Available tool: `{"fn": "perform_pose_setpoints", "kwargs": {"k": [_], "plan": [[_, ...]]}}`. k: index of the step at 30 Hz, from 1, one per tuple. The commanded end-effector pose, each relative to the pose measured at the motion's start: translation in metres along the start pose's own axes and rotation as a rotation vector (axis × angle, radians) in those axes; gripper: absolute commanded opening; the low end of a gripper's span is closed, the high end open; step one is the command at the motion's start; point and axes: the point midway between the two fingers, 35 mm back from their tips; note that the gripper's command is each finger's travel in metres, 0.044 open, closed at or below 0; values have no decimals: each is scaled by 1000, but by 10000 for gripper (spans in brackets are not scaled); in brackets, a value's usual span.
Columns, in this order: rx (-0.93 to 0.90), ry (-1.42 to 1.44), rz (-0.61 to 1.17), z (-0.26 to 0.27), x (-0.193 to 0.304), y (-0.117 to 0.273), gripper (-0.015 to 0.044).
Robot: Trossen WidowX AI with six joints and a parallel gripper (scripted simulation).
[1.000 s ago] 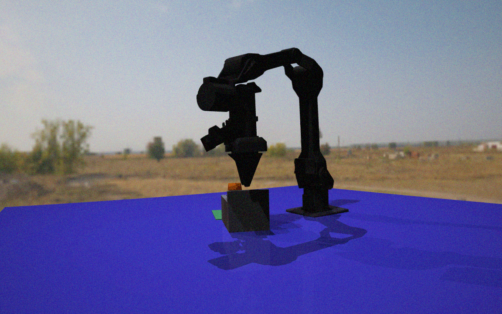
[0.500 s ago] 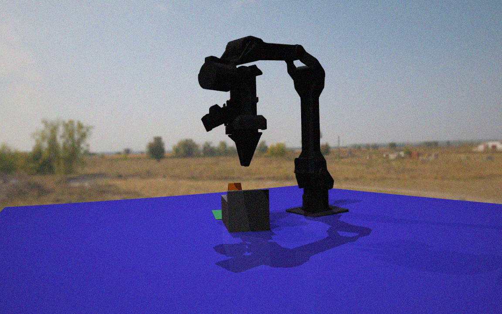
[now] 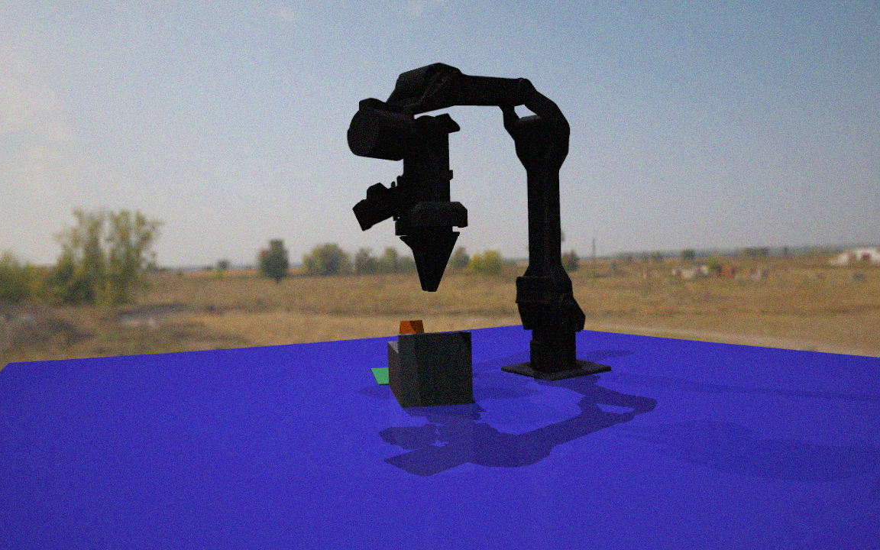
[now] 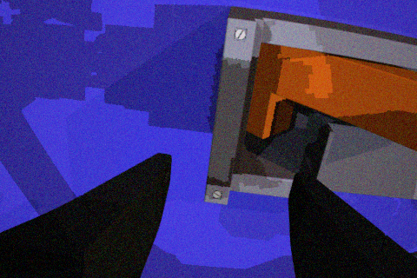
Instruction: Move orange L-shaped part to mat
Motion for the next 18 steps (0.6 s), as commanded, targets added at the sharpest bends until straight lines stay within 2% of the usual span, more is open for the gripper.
{"fn": "perform_pose_setpoints", "kwargs": {"k": [1,5,18], "plan": [[-1,0,-3,0,0,0,180],[0,129,-2,-6,-2,1,280],[6,1198,7,-60,-4,3,280]]}}
Point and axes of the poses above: the point midway between the two fingers, 35 mm back from their tips, its own y axis back along the fingers, its own z axis across the jaws, x = y × z, and after that the axes turned 6 degrees about y, right-handed
